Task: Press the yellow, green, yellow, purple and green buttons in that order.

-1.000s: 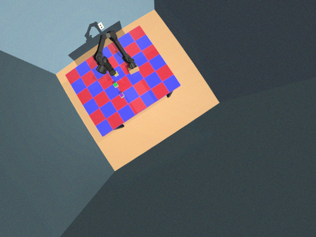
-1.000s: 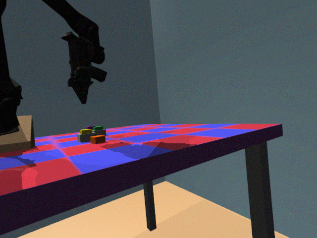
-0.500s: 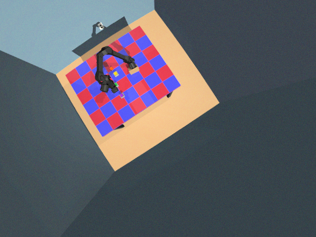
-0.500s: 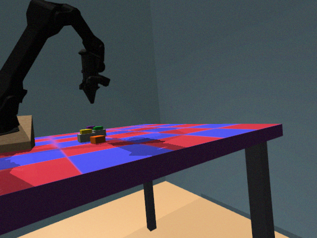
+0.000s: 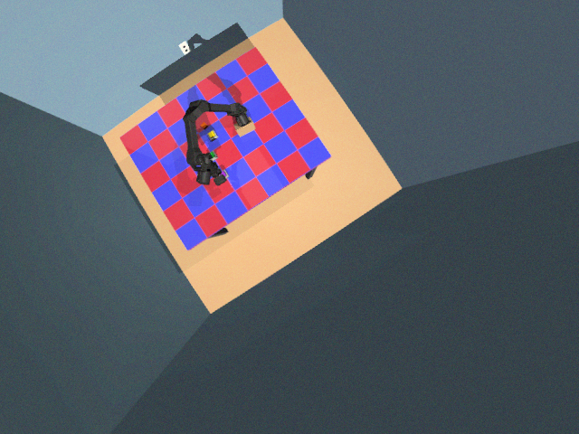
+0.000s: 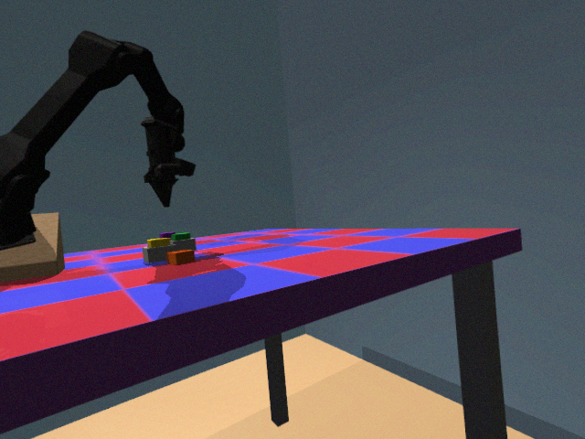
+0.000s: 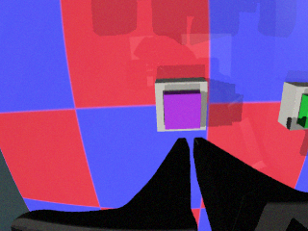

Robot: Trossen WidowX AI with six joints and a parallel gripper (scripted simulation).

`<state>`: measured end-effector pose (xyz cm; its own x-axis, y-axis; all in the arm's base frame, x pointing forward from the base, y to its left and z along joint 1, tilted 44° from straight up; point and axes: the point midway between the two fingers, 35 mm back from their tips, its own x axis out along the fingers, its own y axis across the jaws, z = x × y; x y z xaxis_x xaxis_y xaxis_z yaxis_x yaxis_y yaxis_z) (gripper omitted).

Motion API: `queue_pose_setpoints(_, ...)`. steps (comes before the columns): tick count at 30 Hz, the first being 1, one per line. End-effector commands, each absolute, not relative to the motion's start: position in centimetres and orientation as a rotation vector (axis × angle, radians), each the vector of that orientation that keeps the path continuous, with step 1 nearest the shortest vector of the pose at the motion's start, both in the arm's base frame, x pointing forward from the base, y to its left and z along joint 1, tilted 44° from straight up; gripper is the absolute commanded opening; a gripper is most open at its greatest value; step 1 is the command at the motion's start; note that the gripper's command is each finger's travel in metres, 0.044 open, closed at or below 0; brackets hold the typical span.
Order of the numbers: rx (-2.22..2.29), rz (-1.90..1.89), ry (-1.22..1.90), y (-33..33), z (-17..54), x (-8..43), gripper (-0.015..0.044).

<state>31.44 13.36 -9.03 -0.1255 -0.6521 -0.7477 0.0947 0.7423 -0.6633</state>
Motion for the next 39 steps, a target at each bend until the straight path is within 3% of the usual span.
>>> queue_pose_setpoints(1, -0.482, -0.694, 1.596, 10.6, -11.8, 30.4, 0.002)
queue_pose_setpoints(39, -0.483, -0.696, 1.595, 8.3, -14.3, 29.9, 0.002)
